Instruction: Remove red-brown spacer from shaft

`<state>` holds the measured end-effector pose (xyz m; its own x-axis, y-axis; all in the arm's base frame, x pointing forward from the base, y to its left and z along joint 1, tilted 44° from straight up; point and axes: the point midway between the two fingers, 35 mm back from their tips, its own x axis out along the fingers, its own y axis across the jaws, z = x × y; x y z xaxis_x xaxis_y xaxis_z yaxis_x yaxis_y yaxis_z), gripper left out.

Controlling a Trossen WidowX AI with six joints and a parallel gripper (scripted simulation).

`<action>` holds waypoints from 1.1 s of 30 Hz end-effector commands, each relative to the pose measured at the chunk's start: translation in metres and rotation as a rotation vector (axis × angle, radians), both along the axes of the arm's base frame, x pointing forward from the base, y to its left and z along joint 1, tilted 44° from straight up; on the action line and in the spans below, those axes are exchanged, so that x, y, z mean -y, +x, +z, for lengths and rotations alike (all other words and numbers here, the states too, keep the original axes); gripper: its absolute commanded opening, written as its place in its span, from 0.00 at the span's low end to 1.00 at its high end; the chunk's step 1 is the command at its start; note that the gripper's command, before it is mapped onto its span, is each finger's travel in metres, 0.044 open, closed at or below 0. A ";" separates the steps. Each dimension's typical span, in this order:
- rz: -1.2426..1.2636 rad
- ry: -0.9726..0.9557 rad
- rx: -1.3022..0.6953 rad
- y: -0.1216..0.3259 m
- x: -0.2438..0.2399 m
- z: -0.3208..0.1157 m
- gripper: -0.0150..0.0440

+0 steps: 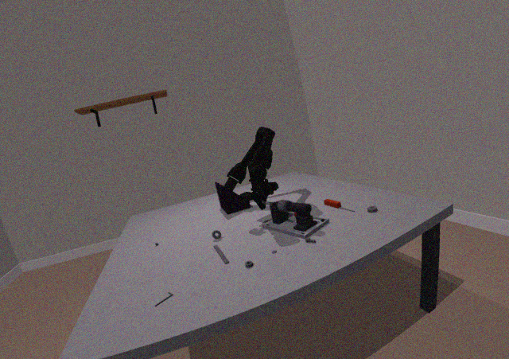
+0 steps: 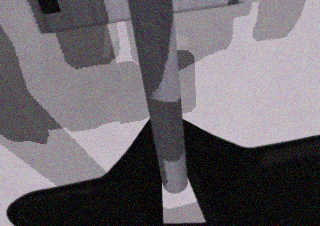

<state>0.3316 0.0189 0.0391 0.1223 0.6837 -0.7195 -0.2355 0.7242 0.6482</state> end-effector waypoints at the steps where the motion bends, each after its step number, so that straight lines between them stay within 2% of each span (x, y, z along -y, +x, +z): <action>1: 0.001 -0.004 0.008 0.004 0.001 0.002 0.25; 33: 0.001 -0.004 0.009 0.012 0.000 0.005 0.25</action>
